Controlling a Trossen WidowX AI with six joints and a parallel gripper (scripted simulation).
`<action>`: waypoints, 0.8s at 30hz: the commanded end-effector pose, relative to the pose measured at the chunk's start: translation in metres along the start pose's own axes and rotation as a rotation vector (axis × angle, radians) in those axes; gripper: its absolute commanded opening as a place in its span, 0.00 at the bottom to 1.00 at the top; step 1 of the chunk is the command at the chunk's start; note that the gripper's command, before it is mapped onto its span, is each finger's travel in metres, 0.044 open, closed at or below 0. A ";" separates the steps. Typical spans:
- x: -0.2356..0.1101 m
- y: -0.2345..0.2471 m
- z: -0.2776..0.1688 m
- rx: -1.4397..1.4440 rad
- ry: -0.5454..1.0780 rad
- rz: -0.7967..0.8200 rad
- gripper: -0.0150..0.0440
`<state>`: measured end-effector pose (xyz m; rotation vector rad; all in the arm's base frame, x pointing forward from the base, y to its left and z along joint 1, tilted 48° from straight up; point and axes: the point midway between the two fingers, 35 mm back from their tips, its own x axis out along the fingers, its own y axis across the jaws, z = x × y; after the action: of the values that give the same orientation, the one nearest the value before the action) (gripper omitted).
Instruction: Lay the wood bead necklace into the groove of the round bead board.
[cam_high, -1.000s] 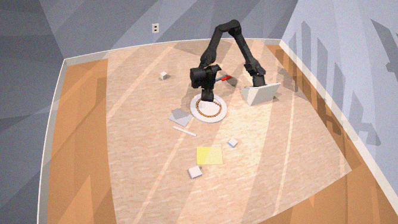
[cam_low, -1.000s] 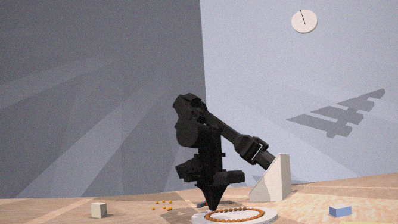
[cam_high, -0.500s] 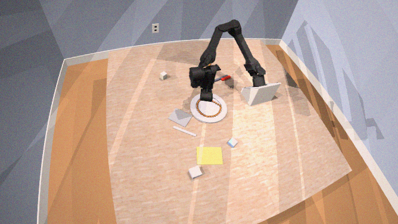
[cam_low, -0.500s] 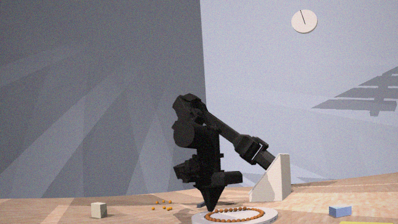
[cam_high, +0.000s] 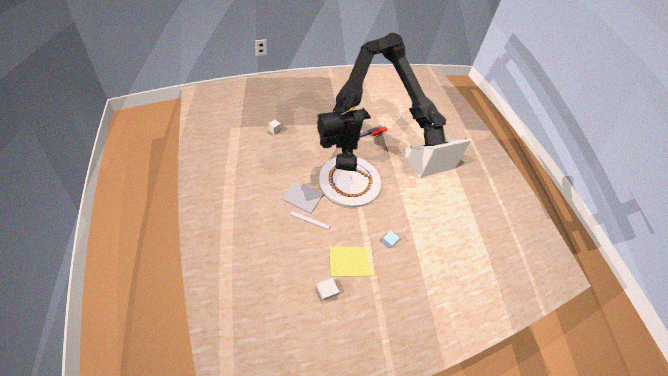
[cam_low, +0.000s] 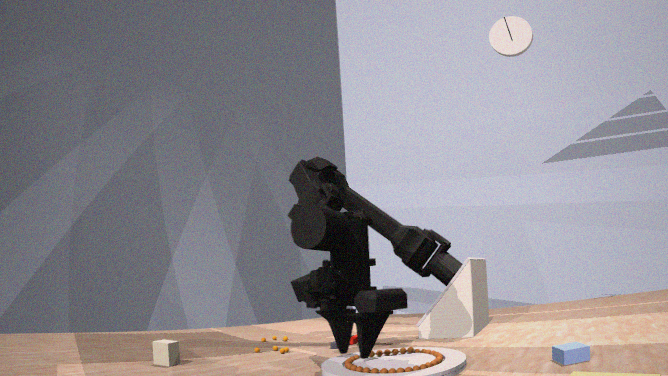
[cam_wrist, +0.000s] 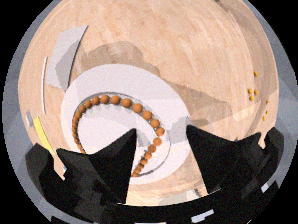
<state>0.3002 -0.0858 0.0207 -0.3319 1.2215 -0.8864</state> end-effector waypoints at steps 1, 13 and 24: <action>-0.002 0.000 -0.001 -0.001 0.002 0.001 0.88; -0.007 0.000 -0.001 -0.008 0.007 0.000 1.00; -0.013 0.001 -0.004 0.085 0.007 0.001 0.87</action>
<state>0.2970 -0.0800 0.0252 -0.3200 1.2222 -0.9010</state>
